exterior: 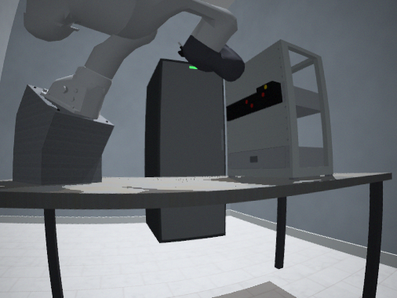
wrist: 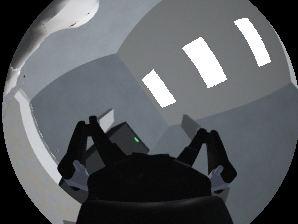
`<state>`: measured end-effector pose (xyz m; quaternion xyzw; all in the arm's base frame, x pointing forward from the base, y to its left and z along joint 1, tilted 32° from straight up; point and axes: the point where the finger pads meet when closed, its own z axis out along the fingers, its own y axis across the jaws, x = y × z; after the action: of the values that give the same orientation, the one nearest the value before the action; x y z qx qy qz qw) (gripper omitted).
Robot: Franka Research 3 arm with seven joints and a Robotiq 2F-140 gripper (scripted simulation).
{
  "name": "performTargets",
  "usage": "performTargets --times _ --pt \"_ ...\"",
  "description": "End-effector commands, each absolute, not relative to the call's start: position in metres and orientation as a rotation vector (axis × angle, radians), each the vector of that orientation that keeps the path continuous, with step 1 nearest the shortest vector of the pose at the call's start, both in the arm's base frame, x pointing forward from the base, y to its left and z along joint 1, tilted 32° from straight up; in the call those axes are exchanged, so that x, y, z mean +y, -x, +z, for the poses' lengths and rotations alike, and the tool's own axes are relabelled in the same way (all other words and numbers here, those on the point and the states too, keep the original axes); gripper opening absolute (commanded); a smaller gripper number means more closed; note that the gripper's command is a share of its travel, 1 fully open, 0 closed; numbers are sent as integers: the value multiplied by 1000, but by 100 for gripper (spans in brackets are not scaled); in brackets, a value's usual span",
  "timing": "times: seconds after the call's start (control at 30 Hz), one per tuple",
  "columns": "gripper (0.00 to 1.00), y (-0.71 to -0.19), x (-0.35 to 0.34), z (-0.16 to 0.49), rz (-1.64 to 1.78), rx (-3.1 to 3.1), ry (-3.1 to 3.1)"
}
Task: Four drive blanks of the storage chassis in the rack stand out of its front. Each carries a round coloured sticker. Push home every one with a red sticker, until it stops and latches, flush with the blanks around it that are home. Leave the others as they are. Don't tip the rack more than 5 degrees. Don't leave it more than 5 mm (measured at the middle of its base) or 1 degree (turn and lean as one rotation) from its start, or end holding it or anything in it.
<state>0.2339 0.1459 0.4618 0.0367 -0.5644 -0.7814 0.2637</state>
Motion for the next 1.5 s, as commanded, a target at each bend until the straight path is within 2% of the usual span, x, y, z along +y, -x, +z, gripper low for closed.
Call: performTargets --times 0.0,0.77,1.47 --pt "100 -248 148 483 -2144 -1399 -8" --pt "100 -326 128 529 -2147 -696 365" --pt "100 -417 106 489 -1975 -109 723"
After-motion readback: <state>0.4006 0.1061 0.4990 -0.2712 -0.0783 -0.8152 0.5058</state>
